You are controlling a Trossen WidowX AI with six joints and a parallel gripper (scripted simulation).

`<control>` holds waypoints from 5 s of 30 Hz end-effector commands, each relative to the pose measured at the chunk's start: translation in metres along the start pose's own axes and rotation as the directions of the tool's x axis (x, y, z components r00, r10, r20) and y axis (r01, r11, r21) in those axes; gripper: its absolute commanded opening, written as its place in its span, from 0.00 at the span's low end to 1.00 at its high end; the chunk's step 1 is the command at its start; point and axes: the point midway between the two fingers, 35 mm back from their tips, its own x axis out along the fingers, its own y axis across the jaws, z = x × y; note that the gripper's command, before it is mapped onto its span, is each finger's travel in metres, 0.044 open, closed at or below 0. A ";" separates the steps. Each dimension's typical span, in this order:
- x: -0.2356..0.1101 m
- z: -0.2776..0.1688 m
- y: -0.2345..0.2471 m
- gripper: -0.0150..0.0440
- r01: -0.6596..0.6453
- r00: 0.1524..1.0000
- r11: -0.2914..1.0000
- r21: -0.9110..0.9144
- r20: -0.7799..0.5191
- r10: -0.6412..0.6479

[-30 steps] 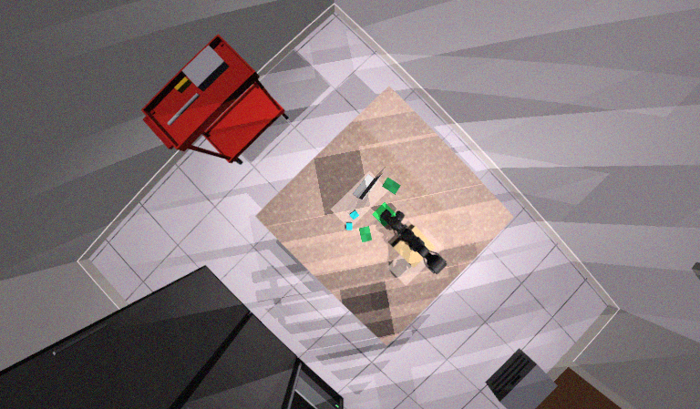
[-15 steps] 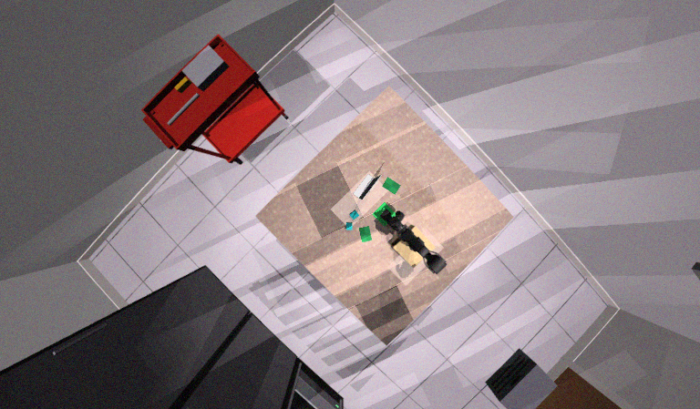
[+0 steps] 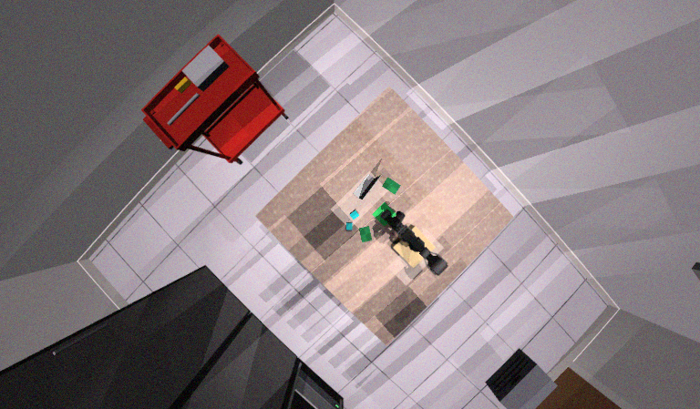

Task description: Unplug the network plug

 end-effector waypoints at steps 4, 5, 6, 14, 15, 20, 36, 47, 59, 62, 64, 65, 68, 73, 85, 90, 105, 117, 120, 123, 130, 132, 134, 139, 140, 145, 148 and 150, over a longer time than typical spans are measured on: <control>-0.004 0.000 0.001 0.52 -0.005 1.000 1.000 -0.003 -0.002 0.005; -0.004 0.000 0.001 0.52 -0.005 1.000 1.000 -0.003 -0.002 0.005; -0.005 0.000 0.001 0.52 -0.005 1.000 1.000 -0.003 -0.002 0.005; -0.009 0.000 0.001 0.52 -0.004 1.000 1.000 -0.003 -0.001 0.004; -0.009 0.000 0.001 0.52 -0.004 1.000 1.000 -0.003 -0.001 0.004; -0.012 0.001 0.001 0.52 -0.003 1.000 1.000 -0.003 -0.001 0.003; -0.019 0.001 0.000 0.52 -0.001 1.000 1.000 -0.002 0.000 0.001; -0.024 0.001 0.000 0.52 0.000 1.000 1.000 -0.002 0.000 0.000; -0.032 0.002 0.011 0.52 -0.001 1.000 1.000 -0.002 0.000 0.001; -0.035 0.002 0.013 0.52 -0.001 1.000 1.000 -0.002 0.001 0.001; -0.036 0.002 0.015 0.52 -0.001 1.000 1.000 -0.002 0.001 0.001; -0.037 0.002 0.016 0.52 -0.001 1.000 1.000 -0.002 0.001 0.001; -0.040 0.002 0.018 0.52 -0.001 1.000 1.000 -0.002 0.001 0.001; -0.045 0.002 0.022 0.52 0.000 1.000 1.000 -0.002 0.001 0.000; -0.057 0.003 0.030 0.52 0.000 1.000 1.000 -0.001 0.001 0.000; -0.063 0.003 0.033 0.52 0.000 1.000 1.000 -0.001 0.001 0.000; -0.081 0.002 0.041 0.52 0.001 1.000 1.000 -0.001 0.001 -0.001; -0.091 0.003 0.043 0.52 0.010 1.000 1.000 0.003 0.005 -0.010; -0.096 0.003 0.048 0.52 0.009 1.000 1.000 0.003 0.005 -0.009; -0.103 0.003 0.055 0.52 0.008 1.000 1.000 0.002 0.004 -0.008; -0.120 0.003 0.069 0.52 0.006 1.000 1.000 0.001 0.004 -0.006; -0.125 0.003 0.072 0.52 0.006 1.000 1.000 0.001 0.004 -0.006; -0.130 0.003 0.076 0.52 0.005 1.000 1.000 0.001 0.004 -0.005; -0.143 0.003 0.084 0.52 0.004 1.000 1.000 0.000 0.003 -0.004; -0.146 0.003 0.086 0.52 0.004 1.000 1.000 0.000 0.003 -0.004; -0.160 0.003 0.093 0.52 0.003 1.000 1.000 0.000 0.003 -0.003; -0.168 0.002 0.097 0.52 0.002 1.000 1.000 -0.001 0.003 -0.002; -0.174 0.002 0.100 0.52 0.002 1.000 1.000 -0.001 0.002 -0.002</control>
